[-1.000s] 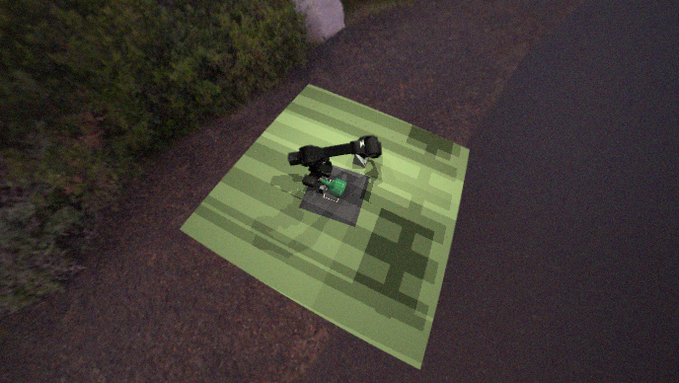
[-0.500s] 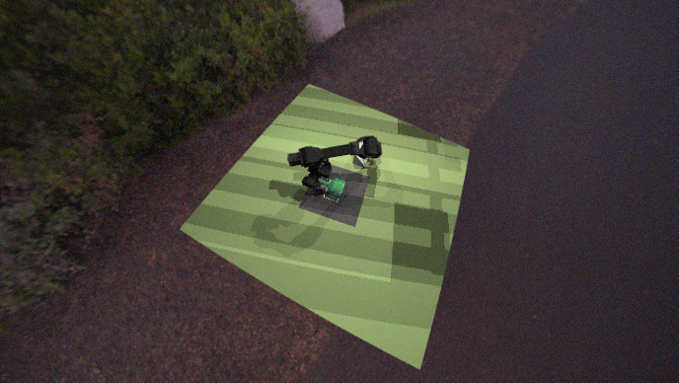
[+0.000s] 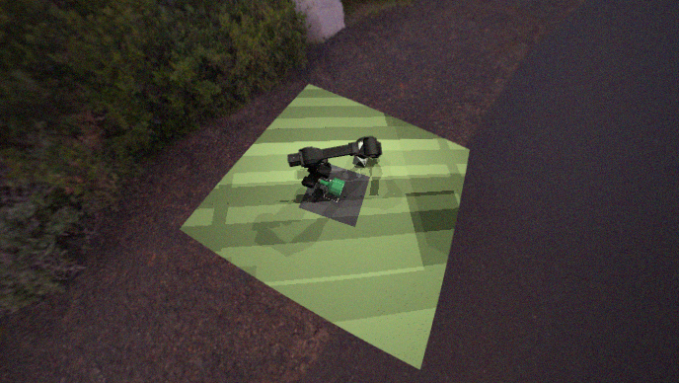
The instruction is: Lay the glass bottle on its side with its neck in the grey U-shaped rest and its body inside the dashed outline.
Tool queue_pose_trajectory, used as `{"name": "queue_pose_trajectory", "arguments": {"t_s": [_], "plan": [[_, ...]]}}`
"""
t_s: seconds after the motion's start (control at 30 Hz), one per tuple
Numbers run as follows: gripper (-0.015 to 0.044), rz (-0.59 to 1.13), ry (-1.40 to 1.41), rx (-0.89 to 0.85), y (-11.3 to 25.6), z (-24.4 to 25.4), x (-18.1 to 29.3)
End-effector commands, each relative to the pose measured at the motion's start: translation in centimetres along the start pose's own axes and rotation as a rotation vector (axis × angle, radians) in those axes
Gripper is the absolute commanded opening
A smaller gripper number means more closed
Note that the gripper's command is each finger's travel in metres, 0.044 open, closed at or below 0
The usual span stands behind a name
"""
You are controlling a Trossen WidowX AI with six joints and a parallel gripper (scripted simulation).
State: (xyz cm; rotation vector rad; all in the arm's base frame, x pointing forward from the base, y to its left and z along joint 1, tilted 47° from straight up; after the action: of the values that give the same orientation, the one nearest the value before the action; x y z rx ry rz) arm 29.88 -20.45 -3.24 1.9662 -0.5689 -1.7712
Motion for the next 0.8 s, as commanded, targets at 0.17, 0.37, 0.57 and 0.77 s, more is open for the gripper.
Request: {"name": "queue_pose_trajectory", "arguments": {"t_s": [0.17, 0.37, 0.57, 0.77], "plan": [[0.0101, 0.000, 0.000, 0.000, -0.30, 0.13, -0.10], [0.0101, 0.003, 0.003, 0.001, -0.40, 0.16, -0.13], [0.0101, 0.006, 0.007, 0.003, -0.49, 0.18, -0.16], [0.0101, 0.010, 0.010, 0.004, -0.58, 0.21, -0.20]]}}
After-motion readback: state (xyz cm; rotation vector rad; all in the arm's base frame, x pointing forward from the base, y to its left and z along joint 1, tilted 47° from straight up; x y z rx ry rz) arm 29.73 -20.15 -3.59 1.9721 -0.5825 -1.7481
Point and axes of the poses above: the point midway between the two fingers, 35 mm back from their tips, its own y axis back along the fingers, its own z axis across the jaws, x = y × z, the point moved 10 cm from there along y, back along the fingers, and after that the axes turned 1 degree about y, right-handed, at the moved point
